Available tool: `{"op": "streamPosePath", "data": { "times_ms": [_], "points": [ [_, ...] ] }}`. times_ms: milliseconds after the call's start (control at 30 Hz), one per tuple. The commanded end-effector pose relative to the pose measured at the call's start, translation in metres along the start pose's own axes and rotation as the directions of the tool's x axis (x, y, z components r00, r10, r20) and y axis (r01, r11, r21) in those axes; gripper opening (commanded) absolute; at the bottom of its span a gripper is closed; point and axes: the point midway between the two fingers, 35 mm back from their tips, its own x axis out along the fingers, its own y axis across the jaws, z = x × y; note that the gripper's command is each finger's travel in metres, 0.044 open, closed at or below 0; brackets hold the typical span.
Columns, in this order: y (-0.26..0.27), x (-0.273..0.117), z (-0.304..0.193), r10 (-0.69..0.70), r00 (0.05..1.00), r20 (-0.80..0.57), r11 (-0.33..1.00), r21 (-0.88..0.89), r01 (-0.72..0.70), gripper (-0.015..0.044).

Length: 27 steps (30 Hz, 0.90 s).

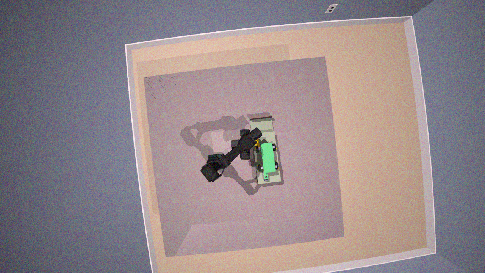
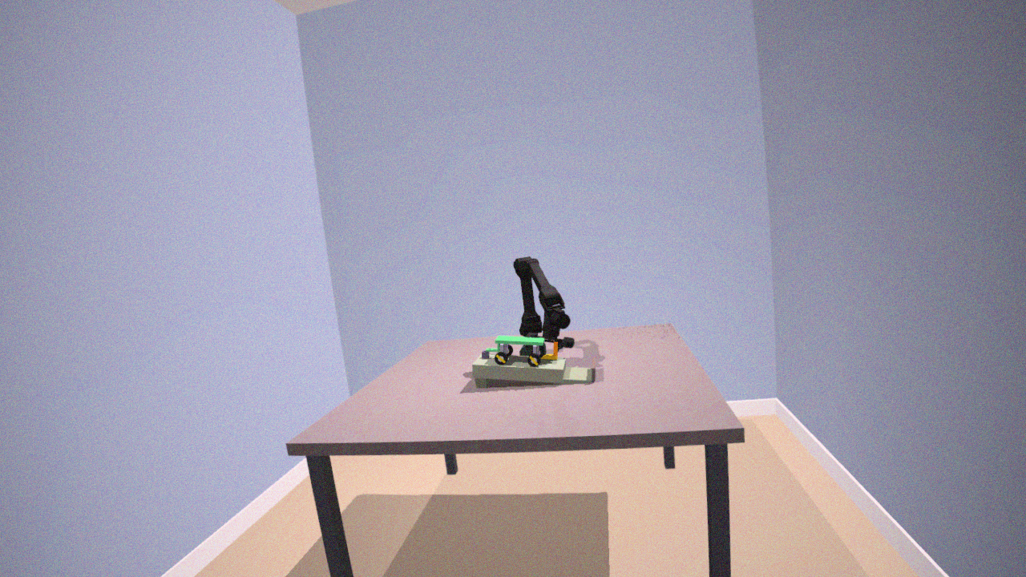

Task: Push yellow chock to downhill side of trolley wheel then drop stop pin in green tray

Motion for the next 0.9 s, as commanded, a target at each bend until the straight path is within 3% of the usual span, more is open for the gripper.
{"op": "streamPosePath", "data": {
  "times_ms": [0,833,867],
  "points": [
    [-0.0031,0.0011,-0.0008,-0.003,1.0,0.0,1.0,0.004,0.003,0.019],
    [-0.0101,0.0038,-0.0023,-0.004,1.0,0.0,1.0,0.004,0.004,0.019],
    [-0.0095,0.0043,-0.0014,-0.002,1.0,0.002,1.0,0.0,0.002,0.0216]
  ]
}}
